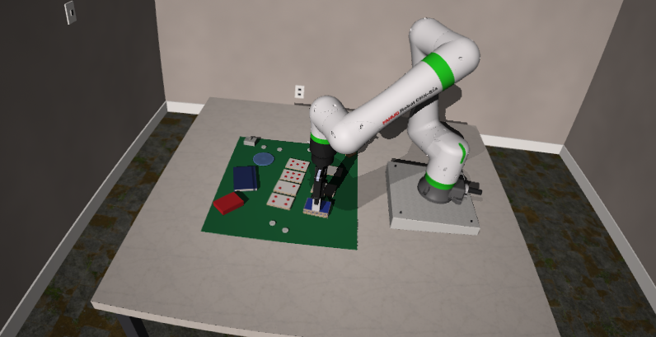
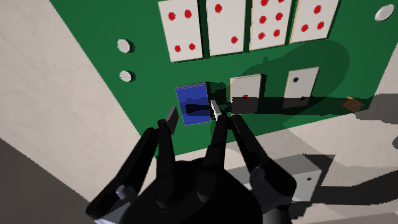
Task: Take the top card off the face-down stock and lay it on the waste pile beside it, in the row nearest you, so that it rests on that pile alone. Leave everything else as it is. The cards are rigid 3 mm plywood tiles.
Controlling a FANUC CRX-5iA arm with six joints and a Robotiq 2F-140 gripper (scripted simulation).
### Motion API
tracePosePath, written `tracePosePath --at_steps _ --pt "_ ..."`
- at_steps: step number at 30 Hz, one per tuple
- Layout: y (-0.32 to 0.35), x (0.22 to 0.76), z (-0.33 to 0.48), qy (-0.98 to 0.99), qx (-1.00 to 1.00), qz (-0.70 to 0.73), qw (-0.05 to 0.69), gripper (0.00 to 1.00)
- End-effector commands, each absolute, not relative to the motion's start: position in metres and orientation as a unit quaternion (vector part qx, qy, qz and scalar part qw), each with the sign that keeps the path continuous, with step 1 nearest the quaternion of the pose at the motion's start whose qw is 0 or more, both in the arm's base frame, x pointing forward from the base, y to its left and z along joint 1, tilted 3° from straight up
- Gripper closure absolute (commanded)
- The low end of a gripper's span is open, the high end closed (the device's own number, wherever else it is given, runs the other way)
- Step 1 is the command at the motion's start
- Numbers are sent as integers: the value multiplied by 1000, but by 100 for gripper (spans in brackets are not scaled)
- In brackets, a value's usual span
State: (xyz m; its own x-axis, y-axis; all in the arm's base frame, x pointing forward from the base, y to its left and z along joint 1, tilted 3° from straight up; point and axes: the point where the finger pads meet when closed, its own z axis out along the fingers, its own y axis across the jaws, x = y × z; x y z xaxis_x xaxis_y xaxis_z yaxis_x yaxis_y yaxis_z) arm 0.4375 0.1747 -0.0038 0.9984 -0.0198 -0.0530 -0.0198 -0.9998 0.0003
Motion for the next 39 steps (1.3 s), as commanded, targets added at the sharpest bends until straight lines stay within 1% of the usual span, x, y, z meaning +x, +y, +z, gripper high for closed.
tracePosePath --at_steps 1,39 --pt "175 438 -4 10 -1000 26 0 50" --pt "175 437 -13 10 -1000 26 0 50"
